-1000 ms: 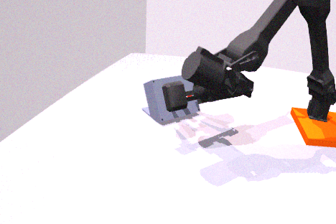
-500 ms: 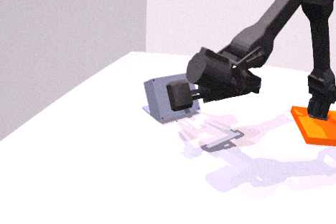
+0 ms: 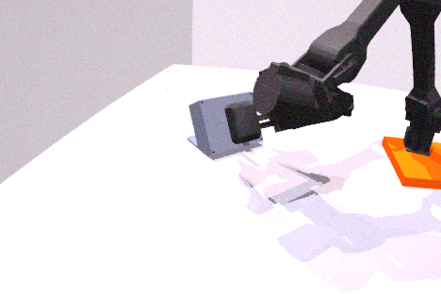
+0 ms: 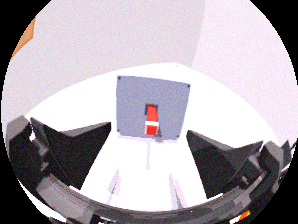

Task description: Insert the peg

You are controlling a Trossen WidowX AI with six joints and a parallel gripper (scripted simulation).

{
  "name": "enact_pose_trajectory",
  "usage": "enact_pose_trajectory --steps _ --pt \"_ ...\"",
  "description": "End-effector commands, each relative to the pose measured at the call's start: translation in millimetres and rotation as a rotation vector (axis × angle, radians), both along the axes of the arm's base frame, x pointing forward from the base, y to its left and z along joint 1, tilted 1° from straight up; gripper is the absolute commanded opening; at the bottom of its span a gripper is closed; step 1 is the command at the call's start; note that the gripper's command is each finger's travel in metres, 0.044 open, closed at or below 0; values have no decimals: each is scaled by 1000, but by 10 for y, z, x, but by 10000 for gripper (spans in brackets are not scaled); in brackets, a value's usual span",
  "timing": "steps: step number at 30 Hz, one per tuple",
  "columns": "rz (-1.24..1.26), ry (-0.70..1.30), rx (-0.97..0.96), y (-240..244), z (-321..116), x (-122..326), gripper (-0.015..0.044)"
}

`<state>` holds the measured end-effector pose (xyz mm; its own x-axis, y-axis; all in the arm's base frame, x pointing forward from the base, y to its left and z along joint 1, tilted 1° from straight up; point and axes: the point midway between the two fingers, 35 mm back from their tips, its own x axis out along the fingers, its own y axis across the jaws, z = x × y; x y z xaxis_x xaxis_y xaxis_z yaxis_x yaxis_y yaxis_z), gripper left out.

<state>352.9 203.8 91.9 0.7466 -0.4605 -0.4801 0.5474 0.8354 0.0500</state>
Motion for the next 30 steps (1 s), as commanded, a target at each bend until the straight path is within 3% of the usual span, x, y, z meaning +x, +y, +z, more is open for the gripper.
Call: enact_pose_trajectory --steps 1,30 --pt "1 -4 2 45 38 -44 440" --pt "4 -3 -5 232 222 -372 440"
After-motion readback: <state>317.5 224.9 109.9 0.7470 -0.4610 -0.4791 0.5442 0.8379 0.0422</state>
